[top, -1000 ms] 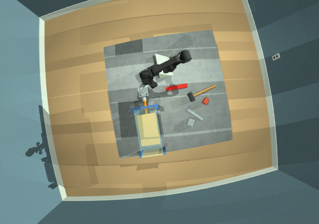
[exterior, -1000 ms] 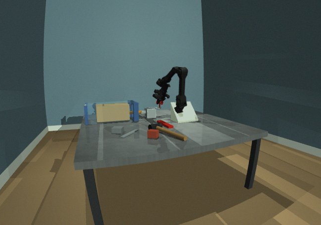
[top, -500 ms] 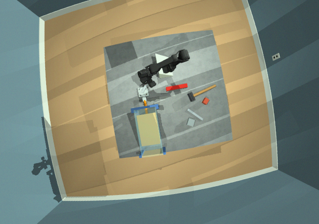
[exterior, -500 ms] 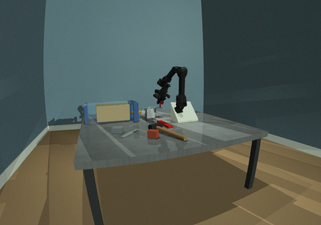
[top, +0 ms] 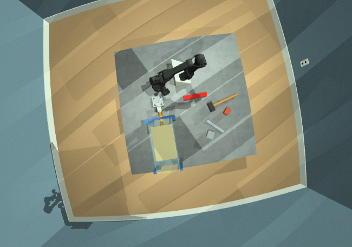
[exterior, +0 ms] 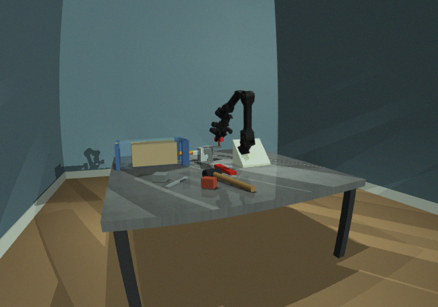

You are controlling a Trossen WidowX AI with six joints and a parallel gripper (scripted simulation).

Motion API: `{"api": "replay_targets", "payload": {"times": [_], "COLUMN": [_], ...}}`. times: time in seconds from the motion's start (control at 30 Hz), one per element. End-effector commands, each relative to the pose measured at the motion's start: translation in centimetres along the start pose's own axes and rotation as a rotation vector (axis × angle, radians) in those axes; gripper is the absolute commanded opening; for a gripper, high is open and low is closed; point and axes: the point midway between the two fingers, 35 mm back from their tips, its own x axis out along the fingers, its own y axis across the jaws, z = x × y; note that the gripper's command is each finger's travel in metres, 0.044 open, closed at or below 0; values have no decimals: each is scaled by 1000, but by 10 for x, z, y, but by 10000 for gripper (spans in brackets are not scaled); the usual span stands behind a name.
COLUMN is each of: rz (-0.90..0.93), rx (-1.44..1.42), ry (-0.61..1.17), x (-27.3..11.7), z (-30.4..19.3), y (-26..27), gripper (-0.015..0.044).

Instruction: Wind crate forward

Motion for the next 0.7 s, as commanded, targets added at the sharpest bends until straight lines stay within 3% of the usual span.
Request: {"api": "replay_targets", "payload": {"times": [0.0,0.67], "rz": [-23,-25], "rx": [-8,-8], "ry": [-1,-2], "x": [5,12], "z": [6,23], "y": [-9,-23], "gripper": [0,0]}}
